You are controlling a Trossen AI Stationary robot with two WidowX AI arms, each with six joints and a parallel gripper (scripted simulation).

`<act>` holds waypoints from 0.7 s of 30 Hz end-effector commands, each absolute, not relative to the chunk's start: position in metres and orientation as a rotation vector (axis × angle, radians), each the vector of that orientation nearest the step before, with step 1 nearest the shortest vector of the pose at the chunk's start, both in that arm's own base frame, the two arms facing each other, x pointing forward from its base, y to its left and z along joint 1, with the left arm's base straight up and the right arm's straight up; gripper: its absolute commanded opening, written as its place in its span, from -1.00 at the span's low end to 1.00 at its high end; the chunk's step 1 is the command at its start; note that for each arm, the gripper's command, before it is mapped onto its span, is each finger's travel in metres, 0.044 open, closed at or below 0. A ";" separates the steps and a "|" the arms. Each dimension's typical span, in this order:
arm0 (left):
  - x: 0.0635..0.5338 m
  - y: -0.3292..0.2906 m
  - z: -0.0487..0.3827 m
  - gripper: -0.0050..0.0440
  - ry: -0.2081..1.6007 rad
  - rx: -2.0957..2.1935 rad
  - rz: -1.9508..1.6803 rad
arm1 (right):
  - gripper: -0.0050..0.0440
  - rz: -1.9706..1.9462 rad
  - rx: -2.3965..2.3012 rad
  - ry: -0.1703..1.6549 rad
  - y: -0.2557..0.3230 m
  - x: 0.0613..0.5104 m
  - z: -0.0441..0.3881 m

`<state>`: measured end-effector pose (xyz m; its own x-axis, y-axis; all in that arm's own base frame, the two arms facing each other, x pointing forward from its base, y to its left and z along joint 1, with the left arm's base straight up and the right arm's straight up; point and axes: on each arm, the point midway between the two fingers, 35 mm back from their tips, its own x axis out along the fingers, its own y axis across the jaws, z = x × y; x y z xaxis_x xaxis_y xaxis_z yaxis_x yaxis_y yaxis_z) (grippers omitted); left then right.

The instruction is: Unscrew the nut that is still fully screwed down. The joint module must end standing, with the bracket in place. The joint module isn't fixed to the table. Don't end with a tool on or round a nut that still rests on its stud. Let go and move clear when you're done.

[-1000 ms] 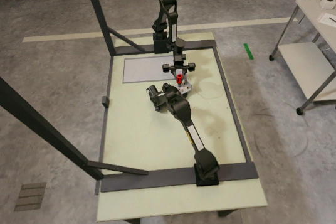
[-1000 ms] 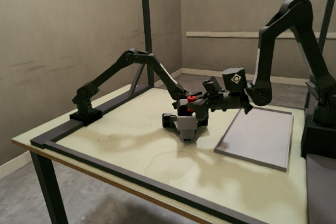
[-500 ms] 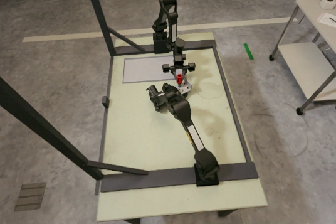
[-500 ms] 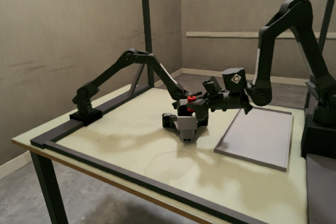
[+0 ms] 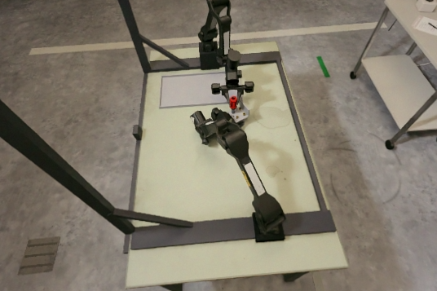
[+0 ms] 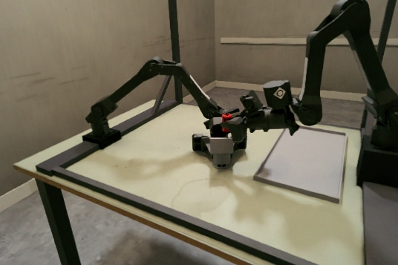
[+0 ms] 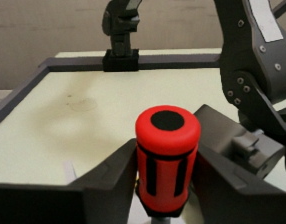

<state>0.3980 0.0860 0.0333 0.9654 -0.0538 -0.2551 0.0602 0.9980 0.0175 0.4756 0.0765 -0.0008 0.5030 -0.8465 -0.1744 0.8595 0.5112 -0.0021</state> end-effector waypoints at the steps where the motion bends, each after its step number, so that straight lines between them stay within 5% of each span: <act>1: 0.403 0.087 0.043 -0.24 0.227 0.037 -0.058 | 0.20 -1.028 0.134 0.130 0.078 0.481 0.022; 21: 0.403 0.087 0.042 -0.24 0.228 0.037 -0.058 | 0.20 -1.028 0.134 0.130 0.078 0.481 0.022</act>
